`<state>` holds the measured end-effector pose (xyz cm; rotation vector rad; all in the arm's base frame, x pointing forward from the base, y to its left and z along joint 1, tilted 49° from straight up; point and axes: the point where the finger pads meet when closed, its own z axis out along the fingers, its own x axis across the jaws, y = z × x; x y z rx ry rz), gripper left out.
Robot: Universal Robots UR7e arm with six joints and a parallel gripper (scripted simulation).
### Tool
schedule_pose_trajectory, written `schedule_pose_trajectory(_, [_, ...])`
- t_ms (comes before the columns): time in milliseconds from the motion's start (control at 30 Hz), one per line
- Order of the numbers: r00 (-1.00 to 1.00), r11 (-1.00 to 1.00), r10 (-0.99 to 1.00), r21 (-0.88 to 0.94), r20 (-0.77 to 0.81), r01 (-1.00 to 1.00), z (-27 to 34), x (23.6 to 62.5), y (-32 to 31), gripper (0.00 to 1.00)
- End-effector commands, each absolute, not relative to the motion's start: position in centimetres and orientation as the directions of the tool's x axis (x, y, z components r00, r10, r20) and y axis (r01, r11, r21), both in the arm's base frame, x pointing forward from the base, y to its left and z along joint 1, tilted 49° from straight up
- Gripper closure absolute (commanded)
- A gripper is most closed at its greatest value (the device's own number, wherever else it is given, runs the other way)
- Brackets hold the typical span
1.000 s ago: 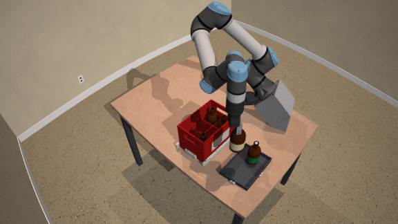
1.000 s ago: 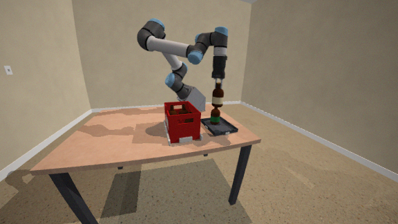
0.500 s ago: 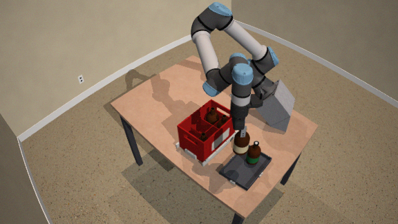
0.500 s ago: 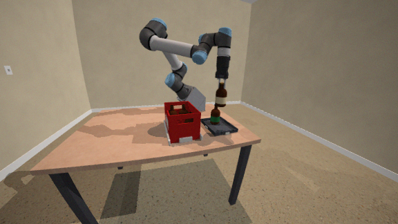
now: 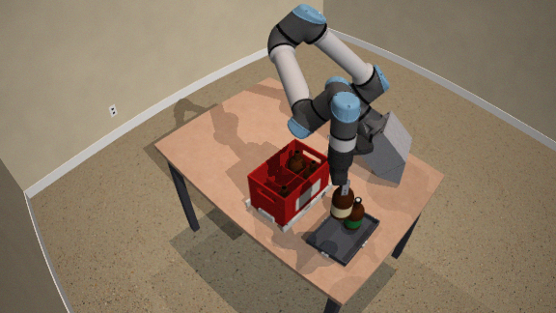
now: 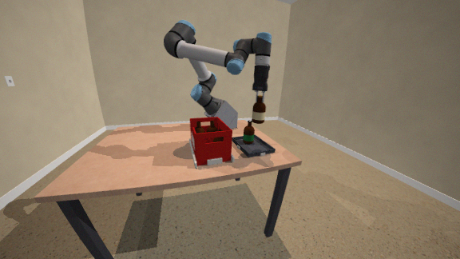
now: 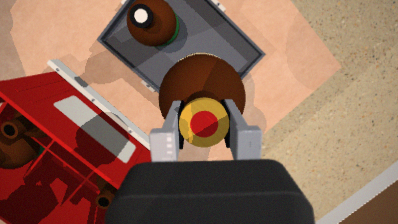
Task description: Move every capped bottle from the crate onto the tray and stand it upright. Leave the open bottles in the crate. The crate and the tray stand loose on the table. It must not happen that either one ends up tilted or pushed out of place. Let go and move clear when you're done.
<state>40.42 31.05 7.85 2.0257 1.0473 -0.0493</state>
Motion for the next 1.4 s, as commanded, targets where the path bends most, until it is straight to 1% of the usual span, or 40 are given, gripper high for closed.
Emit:
schedule_pose_trajectory(0, [0.651,-0.304,0.658,0.657,-0.379,0.690,7.4,40.4,31.6,1.00])
schedule_pose_trajectory(567, [0.651,-0.304,0.658,0.657,-0.379,0.690,7.2,40.5,31.8,1.00])
schedule_pose_trajectory(1367, [0.651,-0.304,0.658,0.657,-0.379,0.690,4.6,41.7,29.1,1.00])
